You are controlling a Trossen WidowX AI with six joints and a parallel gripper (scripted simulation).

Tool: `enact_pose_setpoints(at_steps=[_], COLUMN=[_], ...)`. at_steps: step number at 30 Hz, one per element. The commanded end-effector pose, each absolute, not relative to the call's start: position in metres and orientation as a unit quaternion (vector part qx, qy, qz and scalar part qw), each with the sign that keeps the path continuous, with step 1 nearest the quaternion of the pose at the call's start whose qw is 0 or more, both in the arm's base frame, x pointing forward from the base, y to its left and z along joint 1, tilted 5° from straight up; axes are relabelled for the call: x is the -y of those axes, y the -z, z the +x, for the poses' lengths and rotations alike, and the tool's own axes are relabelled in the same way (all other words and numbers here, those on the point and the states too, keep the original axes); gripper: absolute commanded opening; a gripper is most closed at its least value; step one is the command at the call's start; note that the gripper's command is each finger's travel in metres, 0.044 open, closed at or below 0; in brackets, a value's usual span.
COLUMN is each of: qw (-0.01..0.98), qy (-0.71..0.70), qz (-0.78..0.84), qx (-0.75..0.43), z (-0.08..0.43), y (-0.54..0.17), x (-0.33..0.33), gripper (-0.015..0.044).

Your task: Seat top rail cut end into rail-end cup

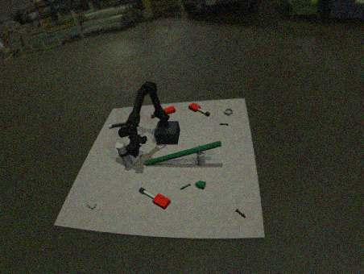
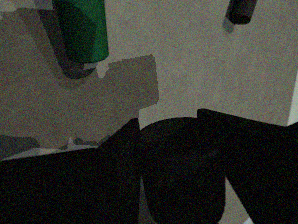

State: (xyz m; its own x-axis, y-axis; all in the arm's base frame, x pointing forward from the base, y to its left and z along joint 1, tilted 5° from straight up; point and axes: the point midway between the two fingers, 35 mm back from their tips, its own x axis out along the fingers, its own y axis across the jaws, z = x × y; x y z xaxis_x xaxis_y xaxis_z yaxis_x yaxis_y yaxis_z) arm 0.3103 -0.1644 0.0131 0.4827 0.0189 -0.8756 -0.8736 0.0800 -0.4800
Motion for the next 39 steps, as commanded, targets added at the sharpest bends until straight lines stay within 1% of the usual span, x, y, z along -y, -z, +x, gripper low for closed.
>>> enact_pose_setpoints(at_steps=[1, 10, 20, 27, 36, 39], qw=[0.634, 0.636, 0.636, 0.637, 0.638, 0.671], qy=[-0.354, -0.351, -0.351, -0.350, -0.349, -0.331], qz=[-0.582, -0.581, -0.581, -0.579, -0.578, -0.539], qx=[-0.366, -0.368, -0.368, -0.369, -0.371, -0.386], z=[0.309, 0.310, 0.310, 0.313, 0.314, 0.318], y=[-0.013, -0.013, -0.014, -0.032, -0.055, -0.059], x=[0.165, 0.164, 0.164, 0.148, 0.126, 0.119], gripper=[0.0000, 0.0000, 0.0263, 0.0440, 0.0440, 0.0440])
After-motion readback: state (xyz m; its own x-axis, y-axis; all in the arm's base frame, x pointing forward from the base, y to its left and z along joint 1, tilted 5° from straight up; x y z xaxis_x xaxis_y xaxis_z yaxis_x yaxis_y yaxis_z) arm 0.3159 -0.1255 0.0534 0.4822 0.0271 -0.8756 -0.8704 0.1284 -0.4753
